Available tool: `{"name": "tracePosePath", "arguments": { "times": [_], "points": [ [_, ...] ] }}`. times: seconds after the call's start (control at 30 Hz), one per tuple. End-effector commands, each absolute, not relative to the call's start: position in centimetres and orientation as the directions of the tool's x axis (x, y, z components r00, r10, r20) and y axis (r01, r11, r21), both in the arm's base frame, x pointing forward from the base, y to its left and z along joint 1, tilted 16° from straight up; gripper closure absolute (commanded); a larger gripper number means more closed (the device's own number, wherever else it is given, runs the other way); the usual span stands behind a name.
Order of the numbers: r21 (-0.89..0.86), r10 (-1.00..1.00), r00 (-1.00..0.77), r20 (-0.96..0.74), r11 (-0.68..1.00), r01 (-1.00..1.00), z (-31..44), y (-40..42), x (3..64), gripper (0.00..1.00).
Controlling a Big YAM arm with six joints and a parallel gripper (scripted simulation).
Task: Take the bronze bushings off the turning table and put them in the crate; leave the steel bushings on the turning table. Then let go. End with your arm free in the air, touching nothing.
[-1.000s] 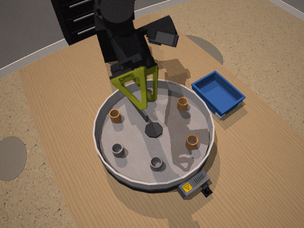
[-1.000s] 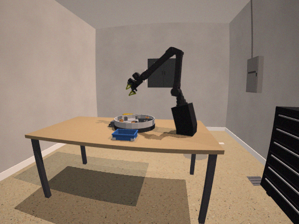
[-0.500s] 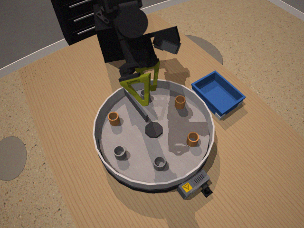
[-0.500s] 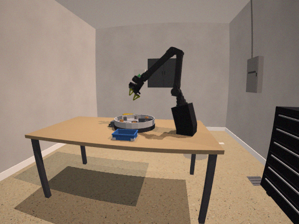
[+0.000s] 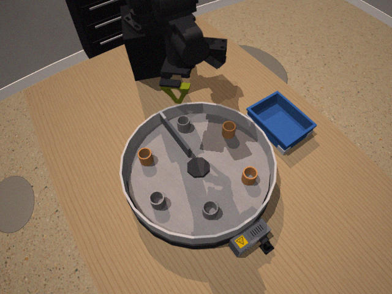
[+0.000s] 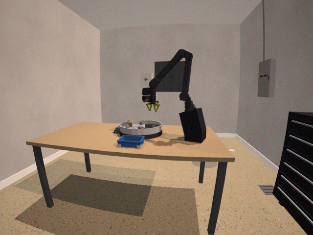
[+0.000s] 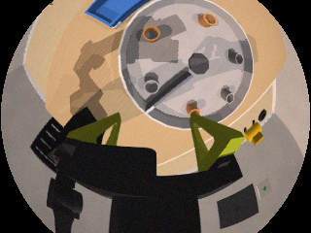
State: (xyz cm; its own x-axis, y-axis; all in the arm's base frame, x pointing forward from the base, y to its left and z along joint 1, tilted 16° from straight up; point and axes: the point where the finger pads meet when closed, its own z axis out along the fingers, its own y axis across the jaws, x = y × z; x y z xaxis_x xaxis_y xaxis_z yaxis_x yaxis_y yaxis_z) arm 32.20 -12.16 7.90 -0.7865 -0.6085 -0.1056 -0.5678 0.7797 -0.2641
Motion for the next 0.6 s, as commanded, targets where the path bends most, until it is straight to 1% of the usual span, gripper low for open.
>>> {"name": "tracePosePath", "arguments": {
  "times": [0.0, 0.43, 0.47, 0.57],
  "points": [
    [-0.285, -0.572, -0.809, -0.133, 0.804, -0.522, 9.68, -12.87, 33.17, 0.00],
    [-0.282, -0.573, -0.809, -0.132, 0.804, -0.524, 9.58, -12.82, 33.19, 0.00],
    [-0.282, -0.573, -0.809, -0.132, 0.804, -0.524, 9.59, -12.82, 33.19, 0.89],
    [-0.282, -0.573, -0.809, -0.132, 0.804, -0.524, 9.58, -12.82, 33.19, 0.89]
  ]
}}
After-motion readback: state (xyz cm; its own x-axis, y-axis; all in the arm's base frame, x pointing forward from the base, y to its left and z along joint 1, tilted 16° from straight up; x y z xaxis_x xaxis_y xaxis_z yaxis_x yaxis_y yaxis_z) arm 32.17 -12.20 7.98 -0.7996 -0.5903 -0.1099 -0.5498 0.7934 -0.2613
